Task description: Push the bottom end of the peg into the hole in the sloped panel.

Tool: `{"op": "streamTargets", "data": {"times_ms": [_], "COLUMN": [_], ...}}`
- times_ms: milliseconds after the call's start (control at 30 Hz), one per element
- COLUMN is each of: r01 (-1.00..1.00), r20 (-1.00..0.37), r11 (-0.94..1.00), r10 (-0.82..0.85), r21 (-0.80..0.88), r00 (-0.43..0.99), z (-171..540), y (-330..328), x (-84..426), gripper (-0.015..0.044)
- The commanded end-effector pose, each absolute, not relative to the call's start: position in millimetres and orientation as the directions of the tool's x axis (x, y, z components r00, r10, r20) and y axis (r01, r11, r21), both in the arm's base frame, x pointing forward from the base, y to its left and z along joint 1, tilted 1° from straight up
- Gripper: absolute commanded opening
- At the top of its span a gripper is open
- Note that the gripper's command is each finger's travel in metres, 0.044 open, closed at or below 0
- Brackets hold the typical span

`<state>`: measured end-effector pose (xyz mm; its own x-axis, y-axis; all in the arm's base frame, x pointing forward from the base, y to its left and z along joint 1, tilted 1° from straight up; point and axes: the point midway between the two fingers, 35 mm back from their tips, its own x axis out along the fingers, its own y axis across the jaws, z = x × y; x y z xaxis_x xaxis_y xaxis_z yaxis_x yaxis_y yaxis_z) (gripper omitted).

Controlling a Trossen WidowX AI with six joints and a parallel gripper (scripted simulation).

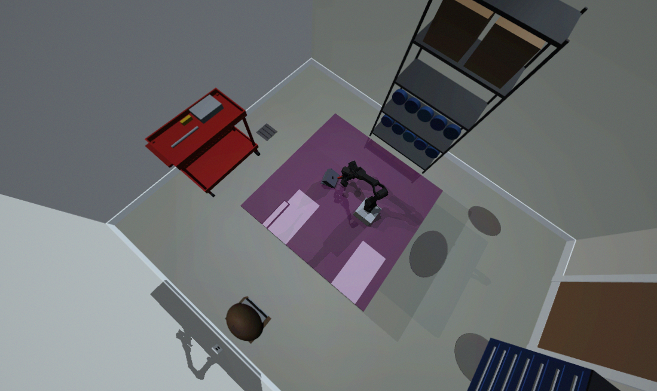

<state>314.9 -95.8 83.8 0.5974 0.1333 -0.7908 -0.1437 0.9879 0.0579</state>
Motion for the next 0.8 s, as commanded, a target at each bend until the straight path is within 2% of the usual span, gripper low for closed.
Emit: {"op": "streamTargets", "data": {"times_ms": [0,767], "r01": [-0.155,-0.180], "r20": [-0.787,-0.771], "r11": [0.987,0.984], "r10": [0.134,0.120], "r21": [0.049,0.007], "r00": [0.602,0.626], "z": [79.5,57.0], "y": [-96.5,-101.1], "x": [318.7,336.2], "gripper": [0.0000,0.0000]}}
